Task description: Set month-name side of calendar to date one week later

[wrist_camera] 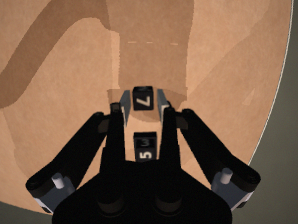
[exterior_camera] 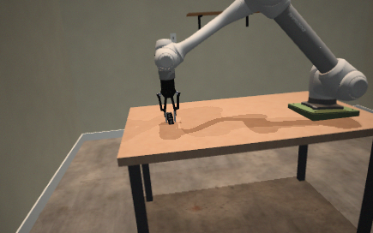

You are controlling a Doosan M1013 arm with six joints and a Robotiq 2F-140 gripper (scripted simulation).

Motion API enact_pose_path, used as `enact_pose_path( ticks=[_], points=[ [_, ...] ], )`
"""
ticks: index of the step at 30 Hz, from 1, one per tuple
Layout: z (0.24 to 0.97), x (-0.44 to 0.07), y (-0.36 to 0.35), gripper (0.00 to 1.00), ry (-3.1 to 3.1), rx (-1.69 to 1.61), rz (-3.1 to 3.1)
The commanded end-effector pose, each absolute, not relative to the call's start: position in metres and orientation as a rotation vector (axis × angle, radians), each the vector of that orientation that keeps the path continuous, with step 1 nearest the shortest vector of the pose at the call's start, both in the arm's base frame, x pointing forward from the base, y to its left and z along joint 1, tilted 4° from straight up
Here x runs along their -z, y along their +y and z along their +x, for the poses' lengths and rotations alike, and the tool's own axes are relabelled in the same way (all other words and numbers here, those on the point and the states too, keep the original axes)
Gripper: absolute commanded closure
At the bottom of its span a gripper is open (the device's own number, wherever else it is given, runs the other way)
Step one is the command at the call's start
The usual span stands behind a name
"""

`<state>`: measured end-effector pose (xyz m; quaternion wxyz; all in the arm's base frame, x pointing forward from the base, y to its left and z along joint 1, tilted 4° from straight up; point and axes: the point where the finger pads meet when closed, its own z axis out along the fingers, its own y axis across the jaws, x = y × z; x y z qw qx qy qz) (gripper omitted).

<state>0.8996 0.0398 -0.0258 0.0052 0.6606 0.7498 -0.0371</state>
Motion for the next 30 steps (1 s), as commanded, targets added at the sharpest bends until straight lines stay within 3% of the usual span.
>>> enact_pose_path(
  ticks=[1,2,3,30],
  points=[
    [0.8996,0.0255,0.0398,0.65,2.348,0.116,2.068],
    [0.8996,0.0255,0.0398,0.65,2.348,0.116,2.068],
    [0.8996,0.0255,0.0398,0.76,2.348,0.116,2.068],
    [0.8996,0.0255,0.0398,0.76,2.348,0.116,2.068]
  ],
)
